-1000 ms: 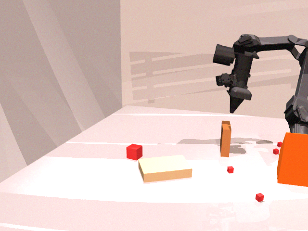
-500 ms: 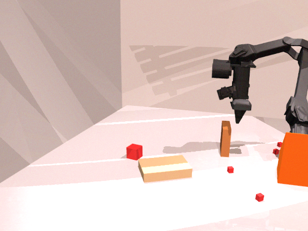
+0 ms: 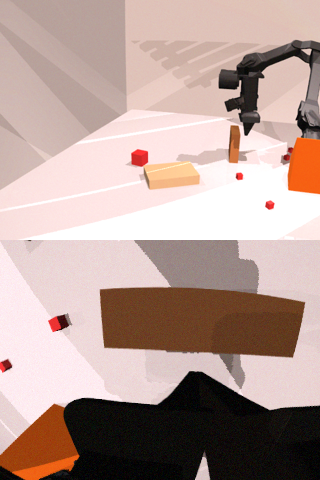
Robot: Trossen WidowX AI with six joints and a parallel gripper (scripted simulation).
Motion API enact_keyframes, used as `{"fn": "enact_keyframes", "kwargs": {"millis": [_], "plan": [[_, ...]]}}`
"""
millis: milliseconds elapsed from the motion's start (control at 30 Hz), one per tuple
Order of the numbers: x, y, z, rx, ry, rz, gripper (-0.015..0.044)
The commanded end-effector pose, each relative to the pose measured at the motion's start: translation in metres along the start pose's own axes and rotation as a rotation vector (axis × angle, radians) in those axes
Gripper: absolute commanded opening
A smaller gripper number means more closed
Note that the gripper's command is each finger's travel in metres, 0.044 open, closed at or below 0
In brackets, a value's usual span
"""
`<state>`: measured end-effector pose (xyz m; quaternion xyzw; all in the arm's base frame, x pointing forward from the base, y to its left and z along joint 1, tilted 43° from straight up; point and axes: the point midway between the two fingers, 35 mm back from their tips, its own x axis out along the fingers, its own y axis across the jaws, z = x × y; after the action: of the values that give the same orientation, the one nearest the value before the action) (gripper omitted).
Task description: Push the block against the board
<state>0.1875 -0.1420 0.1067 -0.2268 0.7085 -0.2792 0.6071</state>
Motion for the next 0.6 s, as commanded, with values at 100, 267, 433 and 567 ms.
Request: {"fn": "enact_keyframes", "kwargs": {"millis": [100,267,433,567], "plan": [[0.0,-0.001,0.008,-0.001,-0.002,-0.004,0.0],[0.0,-0.002,0.013,-0.001,-0.002,-0.004,0.0],[-0.001,-0.002,0.019,-0.001,-0.002,-0.004,0.0],[-0.001,-0.002,0.023,0.0,-0.002,-0.004,0.0]]}}
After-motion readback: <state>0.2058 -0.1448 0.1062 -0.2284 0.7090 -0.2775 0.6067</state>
